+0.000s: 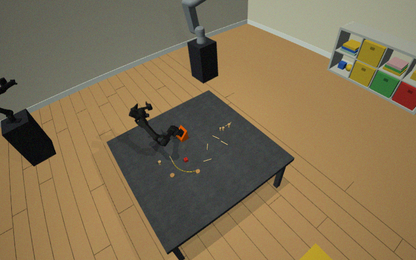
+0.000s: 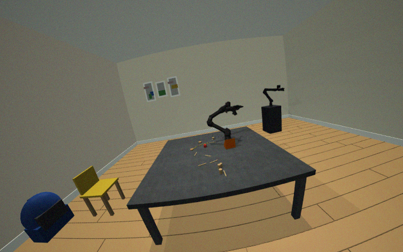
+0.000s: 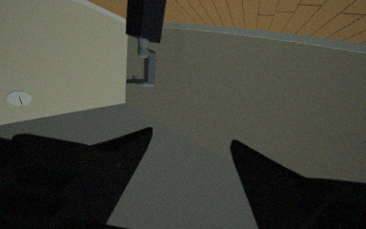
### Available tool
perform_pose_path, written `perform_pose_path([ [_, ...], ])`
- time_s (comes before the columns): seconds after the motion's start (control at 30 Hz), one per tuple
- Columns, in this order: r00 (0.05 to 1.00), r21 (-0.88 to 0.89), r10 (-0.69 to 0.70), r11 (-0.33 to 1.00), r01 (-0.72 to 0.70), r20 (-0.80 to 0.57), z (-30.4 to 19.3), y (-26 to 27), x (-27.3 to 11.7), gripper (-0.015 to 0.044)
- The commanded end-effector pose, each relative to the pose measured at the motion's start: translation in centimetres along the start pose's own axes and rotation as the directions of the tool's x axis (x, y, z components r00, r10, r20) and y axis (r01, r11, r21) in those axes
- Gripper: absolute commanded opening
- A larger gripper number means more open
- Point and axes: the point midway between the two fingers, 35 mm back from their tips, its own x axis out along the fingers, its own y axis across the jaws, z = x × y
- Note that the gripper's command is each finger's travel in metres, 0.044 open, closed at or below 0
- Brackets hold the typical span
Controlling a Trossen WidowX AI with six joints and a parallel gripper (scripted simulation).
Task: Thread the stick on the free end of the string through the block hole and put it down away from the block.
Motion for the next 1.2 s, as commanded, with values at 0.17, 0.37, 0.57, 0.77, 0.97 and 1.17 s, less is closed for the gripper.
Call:
perform_pose_path([
  [0.17, 0.99, 0.093, 0.136, 0.987, -0.133, -0.033, -1.0, 3.2, 1.2, 0.044],
  [0.37, 0.886, 0.342, 0.457, 0.847, -0.406, -0.079, -3.2, 11.7, 2.2, 0.044],
  [0.57, 0.663, 0.597, 0.746, 0.556, -0.579, -0.052, -4.4, 21.3, 0.2, 0.044],
  [0.77, 0.386, 0.808, 0.922, 0.196, -0.556, 0.042, -4.2, 29.6, -4.8, 0.044],
  [0.97, 0.122, 0.931, 0.975, -0.132, -0.339, 0.183, -2.3, 35.8, -11.7, 0.044],
  [1.17, -0.134, 0.918, 0.913, -0.394, -0.044, 0.386, 1.5, 40.0, -19.8, 0.044],
])
